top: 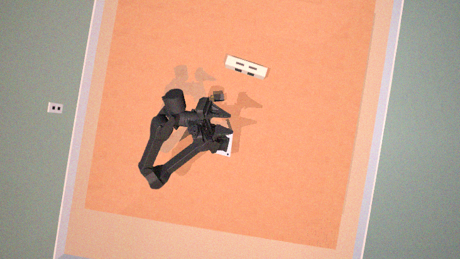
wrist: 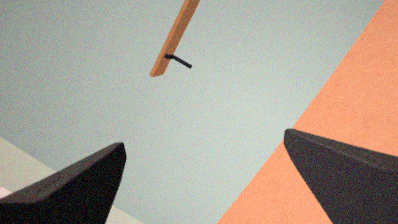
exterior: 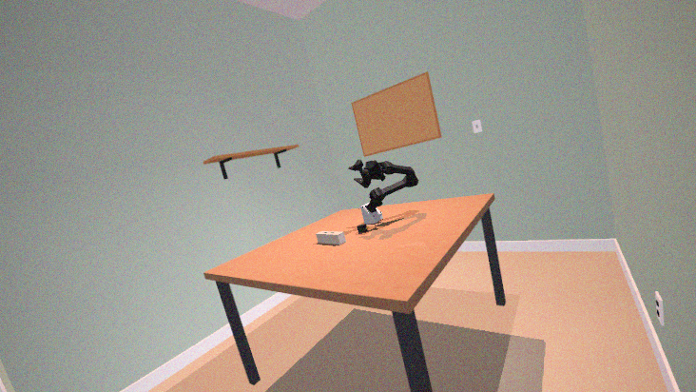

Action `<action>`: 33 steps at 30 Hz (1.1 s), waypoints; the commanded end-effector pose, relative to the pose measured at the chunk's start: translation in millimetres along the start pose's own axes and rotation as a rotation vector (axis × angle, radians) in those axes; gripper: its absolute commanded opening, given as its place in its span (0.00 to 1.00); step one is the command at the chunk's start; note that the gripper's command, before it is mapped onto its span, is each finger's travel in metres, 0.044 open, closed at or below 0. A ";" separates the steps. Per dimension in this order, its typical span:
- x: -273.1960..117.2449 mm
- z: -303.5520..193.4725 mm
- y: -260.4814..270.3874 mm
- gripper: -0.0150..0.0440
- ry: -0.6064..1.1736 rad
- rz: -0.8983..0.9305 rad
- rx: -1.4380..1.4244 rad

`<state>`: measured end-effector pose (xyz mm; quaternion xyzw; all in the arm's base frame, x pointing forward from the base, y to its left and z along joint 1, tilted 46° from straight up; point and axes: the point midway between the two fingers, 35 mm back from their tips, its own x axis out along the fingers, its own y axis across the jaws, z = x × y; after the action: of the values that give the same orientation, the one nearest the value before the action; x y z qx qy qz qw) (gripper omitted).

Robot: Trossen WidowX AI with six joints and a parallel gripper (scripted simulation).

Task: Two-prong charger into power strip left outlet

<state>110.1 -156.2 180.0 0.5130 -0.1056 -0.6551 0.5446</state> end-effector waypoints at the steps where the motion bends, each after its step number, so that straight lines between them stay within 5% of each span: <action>1: 0.5 -6.9 0.3 1.00 0.035 -0.016 -0.101; 33: 4.3 -68.7 -16.0 1.00 0.380 -0.064 -1.011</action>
<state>151.6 -127.6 137.1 0.3151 0.3116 -0.5547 0.7042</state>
